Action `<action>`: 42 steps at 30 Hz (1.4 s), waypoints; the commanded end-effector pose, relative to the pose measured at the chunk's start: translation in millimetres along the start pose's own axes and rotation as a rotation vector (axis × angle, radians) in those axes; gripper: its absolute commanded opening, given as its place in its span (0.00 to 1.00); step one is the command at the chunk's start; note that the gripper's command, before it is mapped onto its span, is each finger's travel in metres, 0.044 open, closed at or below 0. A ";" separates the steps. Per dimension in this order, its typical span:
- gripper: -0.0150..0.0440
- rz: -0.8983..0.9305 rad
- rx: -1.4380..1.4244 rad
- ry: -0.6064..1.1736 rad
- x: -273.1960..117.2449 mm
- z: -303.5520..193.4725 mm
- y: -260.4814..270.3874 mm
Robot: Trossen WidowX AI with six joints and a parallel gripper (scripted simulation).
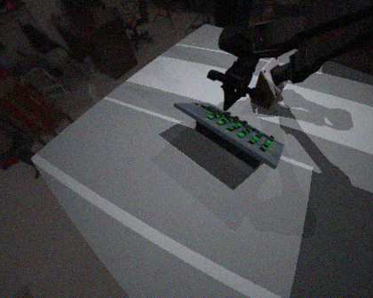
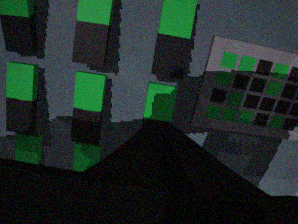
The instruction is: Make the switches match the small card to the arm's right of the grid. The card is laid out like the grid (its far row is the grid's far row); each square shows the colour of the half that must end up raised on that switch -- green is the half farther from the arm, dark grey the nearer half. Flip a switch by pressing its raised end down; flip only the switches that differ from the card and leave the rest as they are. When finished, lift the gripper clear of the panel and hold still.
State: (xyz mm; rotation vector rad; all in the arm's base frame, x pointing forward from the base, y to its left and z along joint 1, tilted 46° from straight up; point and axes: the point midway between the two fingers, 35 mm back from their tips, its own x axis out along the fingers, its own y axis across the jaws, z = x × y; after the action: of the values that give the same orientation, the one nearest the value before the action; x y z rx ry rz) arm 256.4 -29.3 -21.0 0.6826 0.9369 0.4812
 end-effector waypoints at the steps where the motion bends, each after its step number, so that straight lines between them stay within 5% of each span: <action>1: 0.25 -0.011 -0.011 -0.031 -35.8 4.6 -3.0; 10: 0.25 -0.009 -0.010 -0.039 -51.8 3.3 0.9; 33: 0.25 -0.047 -0.028 -0.020 -48.0 -38.9 149.3; 42: 0.25 -0.004 -0.002 -0.038 -44.9 -56.9 169.3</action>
State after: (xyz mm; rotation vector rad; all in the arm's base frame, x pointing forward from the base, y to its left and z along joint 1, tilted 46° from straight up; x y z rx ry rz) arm 172.2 73.8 106.6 0.6747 0.8939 0.4703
